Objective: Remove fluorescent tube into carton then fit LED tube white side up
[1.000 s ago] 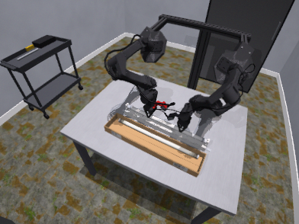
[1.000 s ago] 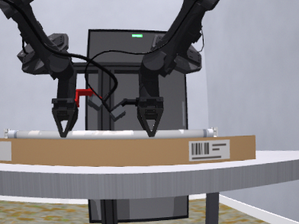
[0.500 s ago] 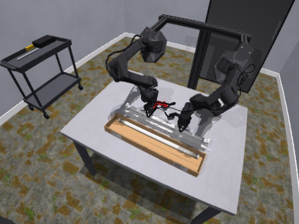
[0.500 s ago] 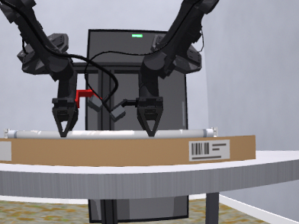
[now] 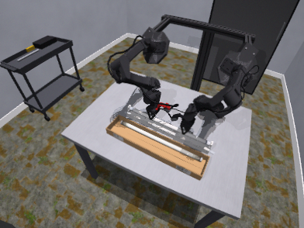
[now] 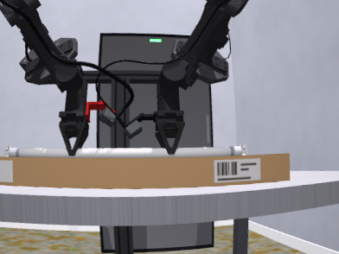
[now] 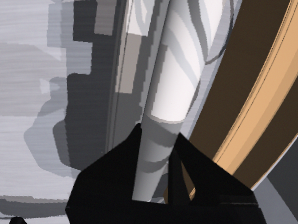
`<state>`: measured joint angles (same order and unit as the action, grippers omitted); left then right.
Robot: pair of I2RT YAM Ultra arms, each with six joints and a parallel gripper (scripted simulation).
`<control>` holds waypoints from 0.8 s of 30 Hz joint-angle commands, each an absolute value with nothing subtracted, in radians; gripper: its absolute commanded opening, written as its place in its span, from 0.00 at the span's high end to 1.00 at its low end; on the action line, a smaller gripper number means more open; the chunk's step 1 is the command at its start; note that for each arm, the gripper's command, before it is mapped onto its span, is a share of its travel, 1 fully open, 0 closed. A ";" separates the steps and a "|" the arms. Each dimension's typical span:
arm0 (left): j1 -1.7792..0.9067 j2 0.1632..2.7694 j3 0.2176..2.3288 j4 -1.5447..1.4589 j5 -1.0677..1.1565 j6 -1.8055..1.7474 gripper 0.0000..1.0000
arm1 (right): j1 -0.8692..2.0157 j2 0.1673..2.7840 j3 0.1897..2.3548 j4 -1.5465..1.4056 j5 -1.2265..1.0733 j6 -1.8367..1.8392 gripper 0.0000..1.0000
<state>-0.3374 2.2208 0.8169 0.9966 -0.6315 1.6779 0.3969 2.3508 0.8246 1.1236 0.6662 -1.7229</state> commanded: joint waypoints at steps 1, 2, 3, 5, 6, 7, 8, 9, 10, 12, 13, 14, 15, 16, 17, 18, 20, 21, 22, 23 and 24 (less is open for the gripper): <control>-0.363 2.216 0.809 0.966 -0.617 1.679 0.51 | 0.419 2.384 0.765 1.092 0.682 -1.737 0.89; -0.363 2.216 0.809 0.966 -0.617 1.679 0.51 | 0.419 2.384 0.765 1.092 0.682 -1.737 0.89; -0.363 2.216 0.809 0.966 -0.617 1.679 0.51 | 0.419 2.384 0.765 1.092 0.682 -1.737 0.89; -0.363 2.216 0.809 0.966 -0.617 1.679 0.51 | 0.419 2.384 0.765 1.092 0.682 -1.737 0.51; -0.363 2.216 0.809 0.966 -0.617 1.679 0.51 | 0.419 2.385 0.773 1.093 0.683 -1.737 0.51; -0.363 2.216 0.809 0.966 -0.617 1.679 0.51 | 0.418 2.385 0.773 1.093 0.684 -1.736 0.51; -0.363 2.216 0.809 0.966 -0.617 1.679 0.51 | 0.418 2.385 0.773 1.093 0.684 -1.736 0.51; -0.363 2.216 0.809 0.966 -0.617 1.679 0.51 | 0.418 2.385 0.773 1.093 0.684 -1.736 0.51; -0.363 2.216 0.809 0.966 -0.617 1.679 0.51 | 0.417 2.361 0.793 1.095 0.685 -1.721 0.51; -0.363 2.216 0.809 0.966 -0.617 1.679 0.51 | 0.420 2.377 0.767 1.094 0.685 -1.723 0.51; -0.363 2.216 0.809 0.966 -0.617 1.679 0.51 | 0.420 2.377 0.767 1.094 0.685 -1.723 0.51; -0.363 2.216 0.809 0.966 -0.617 1.679 0.51 | 0.420 2.377 0.767 1.094 0.685 -1.723 0.51; -0.363 2.216 0.809 0.966 -0.617 1.679 0.51 | 0.420 2.377 0.767 1.094 0.685 -1.723 0.51; -0.363 2.216 0.809 0.966 -0.617 1.679 0.51 | 0.420 2.377 0.767 1.094 0.685 -1.723 0.51; -0.363 2.216 0.809 0.966 -0.617 1.679 0.51 | 0.420 2.377 0.767 1.094 0.685 -1.723 0.51; -0.363 2.216 0.809 0.966 -0.617 1.679 0.51 | 0.420 2.377 0.767 1.094 0.685 -1.723 0.51; -0.363 2.216 0.809 0.966 -0.617 1.679 0.51 | 0.420 2.377 0.767 1.094 0.685 -1.723 0.51; -0.363 2.216 0.809 0.966 -0.617 1.679 0.51 | 0.420 2.377 0.767 1.094 0.685 -1.723 0.51; -0.363 2.216 0.809 0.966 -0.617 1.679 0.51 | 0.420 2.377 0.767 1.094 0.685 -1.723 0.51; -0.373 2.174 0.761 0.972 -0.660 1.660 0.51 | 0.433 2.306 0.749 1.104 0.707 -1.709 0.51; -0.371 2.182 0.771 0.969 -0.649 1.665 0.51 | 0.430 2.316 0.757 1.099 0.696 -1.715 0.51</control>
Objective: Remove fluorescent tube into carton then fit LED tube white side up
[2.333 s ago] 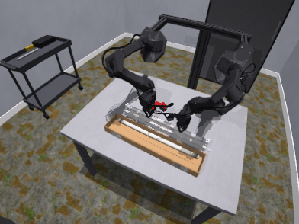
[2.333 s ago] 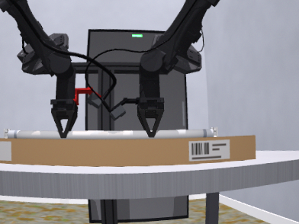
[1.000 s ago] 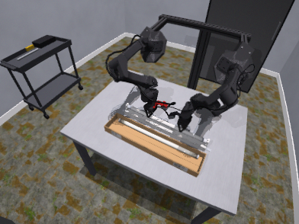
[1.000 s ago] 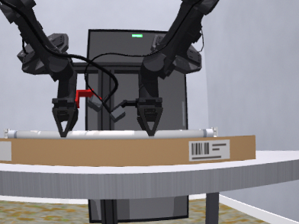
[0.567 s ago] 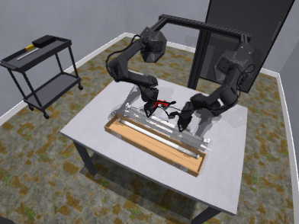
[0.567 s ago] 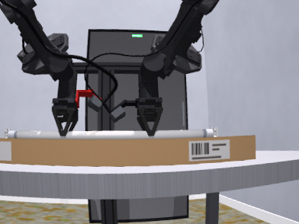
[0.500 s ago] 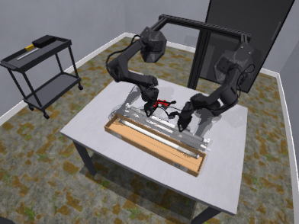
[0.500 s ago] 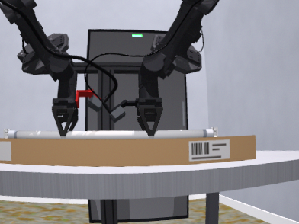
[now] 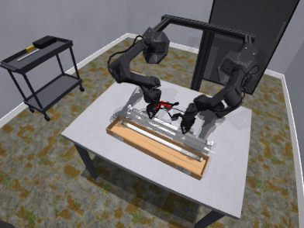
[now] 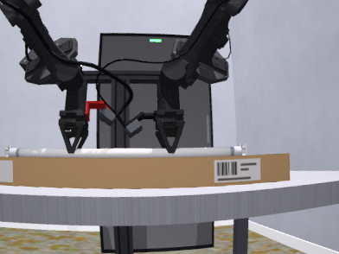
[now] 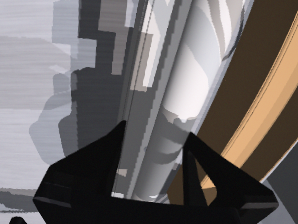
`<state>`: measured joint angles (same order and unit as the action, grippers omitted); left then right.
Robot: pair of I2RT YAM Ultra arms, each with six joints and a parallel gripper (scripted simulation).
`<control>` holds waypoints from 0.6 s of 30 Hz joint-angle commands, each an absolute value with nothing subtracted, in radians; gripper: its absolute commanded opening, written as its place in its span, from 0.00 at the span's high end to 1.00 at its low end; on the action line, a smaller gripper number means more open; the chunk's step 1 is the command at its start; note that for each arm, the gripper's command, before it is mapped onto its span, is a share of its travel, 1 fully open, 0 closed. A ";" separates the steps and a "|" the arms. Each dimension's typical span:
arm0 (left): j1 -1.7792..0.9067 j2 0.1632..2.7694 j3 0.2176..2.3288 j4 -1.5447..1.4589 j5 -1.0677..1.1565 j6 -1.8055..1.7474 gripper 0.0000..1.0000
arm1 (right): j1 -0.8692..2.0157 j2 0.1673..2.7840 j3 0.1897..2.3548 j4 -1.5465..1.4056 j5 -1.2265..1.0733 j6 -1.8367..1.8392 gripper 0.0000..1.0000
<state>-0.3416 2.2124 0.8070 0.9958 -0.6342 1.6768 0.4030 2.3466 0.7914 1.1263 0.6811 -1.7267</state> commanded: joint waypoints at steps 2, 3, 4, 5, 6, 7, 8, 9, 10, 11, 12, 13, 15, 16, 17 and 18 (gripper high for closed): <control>-0.371 2.182 0.771 0.969 -0.649 1.665 0.51 | 0.430 2.316 0.757 1.099 0.696 -1.715 0.51; -0.383 2.165 0.749 0.973 -0.671 1.652 0.51 | 0.443 2.302 0.735 1.105 0.718 -1.700 0.51; -0.390 2.156 0.737 0.973 -0.677 1.649 0.51 | 0.451 2.295 0.724 1.107 0.724 -1.697 0.51; -0.397 2.146 0.725 0.974 -0.683 1.645 0.51 | 0.459 2.287 0.712 1.108 0.730 -1.692 0.51; -0.404 2.136 0.713 0.973 -0.689 1.642 0.51 | 0.467 2.279 0.701 1.108 0.735 -1.688 0.51; -0.411 2.126 0.702 0.973 -0.695 1.637 0.51 | 0.475 2.270 0.690 1.108 0.741 -1.683 0.51; -0.419 2.116 0.692 0.972 -0.700 1.633 0.51 | 0.484 2.261 0.682 1.098 0.755 -1.677 0.51; -0.426 2.106 0.681 0.971 -0.706 1.629 0.51 | 0.493 2.252 0.672 1.093 0.763 -1.672 0.51; -0.434 2.094 0.673 0.956 -0.716 1.625 0.51 | 0.501 2.242 0.664 1.087 0.770 -1.667 0.51; -0.441 2.082 0.664 0.950 -0.722 1.621 0.51 | 0.509 2.232 0.655 1.082 0.776 -1.662 0.51; -0.448 2.071 0.655 0.944 -0.728 1.618 0.51 | 0.517 2.222 0.646 1.078 0.783 -1.657 0.51; -0.455 2.059 0.646 0.939 -0.734 1.614 0.51 | 0.524 2.214 0.635 1.091 0.782 -1.652 0.51; -0.469 2.040 0.627 0.951 -0.746 1.602 0.51 | 0.539 2.198 0.615 1.088 0.796 -1.642 0.51; -0.464 2.043 0.648 0.937 -0.718 1.615 0.51 | 0.532 2.215 0.631 1.088 0.768 -1.655 0.51; -0.464 2.050 0.650 0.939 -0.717 1.613 0.51 | 0.531 2.222 0.636 1.083 0.765 -1.653 0.51; -0.464 2.050 0.650 0.939 -0.717 1.613 0.51 | 0.531 2.222 0.636 1.083 0.765 -1.653 0.51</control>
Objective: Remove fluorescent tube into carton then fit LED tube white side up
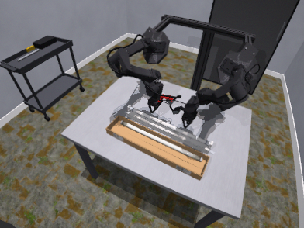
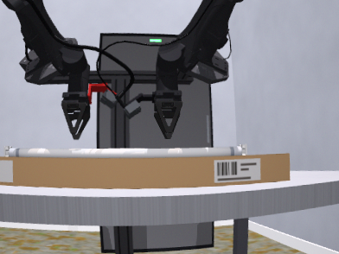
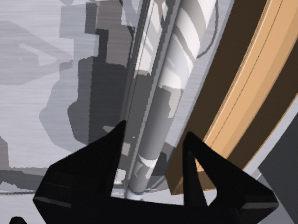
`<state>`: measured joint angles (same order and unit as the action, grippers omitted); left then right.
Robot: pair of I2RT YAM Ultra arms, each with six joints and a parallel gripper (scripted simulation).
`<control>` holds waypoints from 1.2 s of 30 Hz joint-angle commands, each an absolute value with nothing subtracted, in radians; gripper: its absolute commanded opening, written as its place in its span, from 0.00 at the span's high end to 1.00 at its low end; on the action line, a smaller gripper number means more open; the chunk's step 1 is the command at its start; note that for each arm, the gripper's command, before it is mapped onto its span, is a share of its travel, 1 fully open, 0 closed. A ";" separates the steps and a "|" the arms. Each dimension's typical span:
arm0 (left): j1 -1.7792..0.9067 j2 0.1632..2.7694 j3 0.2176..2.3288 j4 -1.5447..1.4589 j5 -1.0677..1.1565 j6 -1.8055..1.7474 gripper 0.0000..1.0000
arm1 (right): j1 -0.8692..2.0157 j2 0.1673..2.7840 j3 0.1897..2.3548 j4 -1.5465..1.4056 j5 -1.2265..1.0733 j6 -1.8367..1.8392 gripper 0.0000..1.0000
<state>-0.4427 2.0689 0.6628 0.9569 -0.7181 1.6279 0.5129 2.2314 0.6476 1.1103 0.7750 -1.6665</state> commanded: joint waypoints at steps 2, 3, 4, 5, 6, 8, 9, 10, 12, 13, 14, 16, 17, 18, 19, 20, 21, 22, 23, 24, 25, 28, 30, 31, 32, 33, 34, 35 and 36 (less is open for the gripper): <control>-0.461 2.052 0.643 0.954 -0.701 1.616 0.51 | 0.523 2.222 0.630 1.086 0.761 -1.656 0.51; -0.462 2.036 0.626 0.964 -0.700 1.617 0.51 | 0.516 2.210 0.615 1.087 0.760 -1.657 0.51; -0.461 2.045 0.632 0.973 -0.698 1.624 0.51 | 0.501 2.212 0.620 1.088 0.759 -1.657 0.51; -0.459 2.065 0.642 0.973 -0.697 1.633 0.51 | 0.507 2.205 0.635 1.087 0.758 -1.659 0.51; -0.454 2.072 0.639 0.973 -0.696 1.637 0.51 | 0.522 2.193 0.647 1.085 0.758 -1.658 0.51; -0.442 2.091 0.625 0.974 -0.693 1.638 0.51 | 0.530 2.225 0.662 1.082 0.758 -1.658 0.51; -0.449 2.082 0.627 0.976 -0.694 1.638 0.51 | 0.521 2.242 0.660 1.084 0.757 -1.661 0.51; -0.452 2.070 0.634 0.963 -0.695 1.626 0.51 | 0.513 2.241 0.642 1.083 0.757 -1.664 0.51; -0.455 2.068 0.633 0.969 -0.696 1.622 0.51 | 0.514 2.241 0.643 1.083 0.757 -1.660 0.51; -0.454 2.065 0.633 0.959 -0.696 1.623 0.51 | 0.517 2.241 0.643 1.083 0.757 -1.660 0.51; -0.455 2.065 0.633 0.963 -0.696 1.623 0.51 | 0.517 2.241 0.643 1.083 0.757 -1.660 0.51; -0.455 2.065 0.633 0.963 -0.696 1.623 0.51 | 0.517 2.241 0.643 1.083 0.757 -1.660 0.51; -0.455 2.065 0.633 0.963 -0.696 1.623 0.51 | 0.517 2.241 0.643 1.083 0.757 -1.660 0.51; -0.455 2.065 0.633 0.963 -0.696 1.623 0.51 | 0.517 2.241 0.643 1.083 0.757 -1.660 0.51; -0.455 2.065 0.633 0.963 -0.696 1.623 0.51 | 0.517 2.241 0.643 1.083 0.757 -1.660 0.51; -0.455 2.065 0.633 0.963 -0.696 1.623 0.51 | 0.517 2.241 0.643 1.083 0.757 -1.660 0.51; -0.455 2.065 0.633 0.963 -0.696 1.623 0.51 | 0.517 2.241 0.643 1.083 0.757 -1.660 0.51; -0.455 2.065 0.633 0.963 -0.696 1.623 0.51 | 0.517 2.241 0.643 1.083 0.757 -1.660 0.51; -0.455 2.024 0.689 0.991 -0.696 1.619 0.51 | 0.519 2.173 0.672 1.134 0.757 -1.658 0.51; -0.455 2.027 0.690 0.990 -0.696 1.618 0.51 | 0.519 2.180 0.672 1.133 0.757 -1.658 0.51; -0.455 2.020 0.690 0.991 -0.696 1.618 0.51 | 0.519 2.171 0.675 1.134 0.757 -1.658 0.51; -0.455 1.991 0.692 0.991 -0.696 1.619 0.51 | 0.521 2.140 0.675 1.133 0.757 -1.658 0.51; -0.454 1.961 0.696 0.992 -0.696 1.619 0.51 | 0.523 2.109 0.682 1.111 0.757 -1.659 0.51; -0.454 1.943 0.699 0.993 -0.696 1.619 0.51 | 0.523 2.090 0.686 1.110 0.757 -1.659 0.51; -0.454 1.926 0.704 0.977 -0.696 1.619 0.51 | 0.525 2.073 0.691 1.094 0.757 -1.659 0.51; -0.455 1.909 0.709 0.960 -0.697 1.620 0.51 | 0.525 2.054 0.694 1.092 0.757 -1.660 0.51; -0.455 1.909 0.709 0.960 -0.697 1.620 0.51 | 0.525 2.054 0.694 1.092 0.757 -1.660 0.51; -0.455 1.909 0.709 0.960 -0.697 1.620 0.51 | 0.525 2.054 0.694 1.092 0.757 -1.660 0.51; -0.452 1.893 0.717 0.967 -0.697 1.624 0.51 | 0.516 2.041 0.703 1.087 0.758 -1.661 0.51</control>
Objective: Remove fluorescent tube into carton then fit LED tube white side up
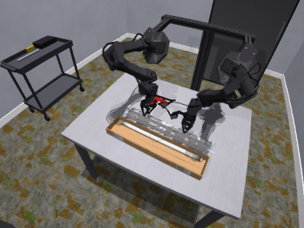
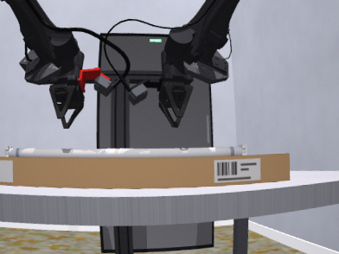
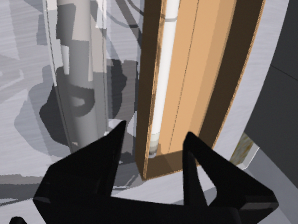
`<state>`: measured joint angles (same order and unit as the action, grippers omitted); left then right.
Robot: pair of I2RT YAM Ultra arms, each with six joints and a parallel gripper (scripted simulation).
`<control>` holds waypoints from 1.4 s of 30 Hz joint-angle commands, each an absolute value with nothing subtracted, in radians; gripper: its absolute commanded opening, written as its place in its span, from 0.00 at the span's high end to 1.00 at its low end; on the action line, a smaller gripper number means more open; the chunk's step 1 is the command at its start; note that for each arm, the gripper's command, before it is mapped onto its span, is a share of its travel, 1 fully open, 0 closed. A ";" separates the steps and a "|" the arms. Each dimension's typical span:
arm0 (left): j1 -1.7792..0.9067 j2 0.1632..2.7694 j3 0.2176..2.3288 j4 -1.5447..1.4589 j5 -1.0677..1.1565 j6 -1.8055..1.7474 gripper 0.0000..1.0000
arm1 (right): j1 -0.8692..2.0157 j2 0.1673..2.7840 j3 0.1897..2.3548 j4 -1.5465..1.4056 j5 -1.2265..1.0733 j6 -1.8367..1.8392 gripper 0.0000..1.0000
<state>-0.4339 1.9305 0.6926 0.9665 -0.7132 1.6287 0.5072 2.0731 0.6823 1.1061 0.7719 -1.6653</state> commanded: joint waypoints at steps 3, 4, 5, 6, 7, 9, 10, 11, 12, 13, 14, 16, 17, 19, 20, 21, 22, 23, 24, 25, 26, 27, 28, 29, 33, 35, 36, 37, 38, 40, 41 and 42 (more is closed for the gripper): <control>-0.453 1.879 0.726 0.868 -0.689 1.615 0.51 | 0.494 2.021 0.710 0.997 0.749 -1.654 0.51; -0.430 1.905 0.725 0.762 -0.677 1.589 0.51 | 0.498 2.048 0.702 0.889 0.738 -1.627 0.51; -0.430 1.864 0.762 0.714 -0.668 1.563 0.51 | 0.496 2.001 0.740 0.844 0.728 -1.598 0.51; -0.433 1.848 0.787 0.661 -0.660 1.543 0.51 | 0.499 1.986 0.764 0.792 0.720 -1.576 0.51; -0.442 1.843 0.794 0.653 -0.662 1.542 0.51 | 0.510 1.983 0.771 0.783 0.723 -1.574 0.51; -0.440 1.842 0.830 0.592 -0.653 1.525 0.51 | 0.483 1.973 0.806 0.721 0.713 -1.555 0.51; -0.425 1.841 0.845 0.556 -0.649 1.514 0.51 | 0.484 1.969 0.820 0.682 0.709 -1.543 0.51; -0.417 1.839 0.859 0.519 -0.645 1.504 0.51 | 0.489 1.965 0.833 0.643 0.705 -1.532 0.51; -0.423 1.836 0.873 0.482 -0.640 1.494 0.51 | 0.493 1.961 0.846 0.605 0.701 -1.521 0.51; -0.424 1.834 0.887 0.445 -0.636 1.484 0.51 | 0.492 1.957 0.858 0.566 0.697 -1.509 0.51; -0.425 1.831 0.901 0.408 -0.632 1.474 0.51 | 0.480 1.954 0.871 0.529 0.693 -1.497 0.51; -0.425 1.831 0.901 0.408 -0.632 1.474 0.51 | 0.480 1.954 0.871 0.529 0.693 -1.497 0.51; -0.426 1.844 0.923 0.354 -0.626 1.458 0.51 | 0.494 1.971 0.890 0.469 0.687 -1.479 0.51; -0.405 1.812 0.954 0.260 -0.613 1.434 0.51 | 0.469 1.930 0.921 0.372 0.673 -1.451 0.51; -0.409 1.812 0.969 0.206 -0.607 1.420 0.51 | 0.469 1.927 0.935 0.316 0.667 -1.435 0.51; -0.417 1.815 0.982 0.181 -0.603 1.412 0.51 | 0.474 1.937 0.945 0.289 0.664 -1.429 0.51; -0.416 1.811 1.001 0.151 -0.599 1.404 0.51 | 0.476 1.923 0.963 0.259 0.660 -1.420 0.51; -0.415 1.809 1.015 0.113 -0.594 1.393 0.51 | 0.476 1.919 0.976 0.220 0.656 -1.408 0.51; -0.405 1.811 1.031 0.079 -0.588 1.381 0.51 | 0.475 1.923 0.989 0.184 0.652 -1.398 0.51; -0.391 1.807 1.046 0.045 -0.584 1.371 0.51 | 0.460 1.918 1.003 0.148 0.648 -1.387 0.51; -0.393 1.805 1.059 0.010 -0.579 1.362 0.51 | 0.460 1.915 1.016 0.111 0.643 -1.376 0.51; -0.396 1.814 1.076 -0.034 -0.575 1.349 0.51 | 0.460 1.905 1.028 0.070 0.638 -1.364 0.51; -0.398 1.809 1.089 -0.073 -0.570 1.339 0.51 | 0.466 1.911 1.041 0.027 0.634 -1.352 0.51; -0.398 1.792 1.102 -0.108 -0.565 1.330 0.51 | 0.465 1.909 1.054 -0.013 0.629 -1.340 0.51; -0.401 1.795 1.133 -0.169 -0.555 1.312 0.51 | 0.448 1.888 1.081 -0.071 0.622 -1.322 0.51; -0.374 1.824 1.175 -0.271 -0.547 1.286 0.51 | 0.469 1.921 1.121 -0.181 0.610 -1.291 0.51; -0.375 1.822 1.187 -0.315 -0.541 1.274 0.51 | 0.454 1.897 1.130 -0.224 0.605 -1.278 0.51; -0.377 1.799 1.200 -0.352 -0.536 1.265 0.51 | 0.439 1.861 1.141 -0.258 0.600 -1.267 0.51; -0.382 1.778 1.215 -0.383 -0.531 1.257 0.51 | 0.441 1.889 1.156 -0.299 0.595 -1.256 0.51; -0.383 1.790 1.245 -0.459 -0.523 1.237 0.51 | 0.447 1.873 1.183 -0.374 0.586 -1.235 0.51; -0.384 1.810 1.262 -0.495 -0.517 1.225 0.51 | 0.448 1.872 1.197 -0.409 0.582 -1.225 0.51; -0.383 1.797 1.277 -0.529 -0.513 1.216 0.51 | 0.440 1.863 1.211 -0.444 0.578 -1.214 0.51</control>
<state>-0.3649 1.8259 1.2274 -0.3672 -0.5529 1.2644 0.4381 1.9072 1.1679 -0.2722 0.6147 -1.2633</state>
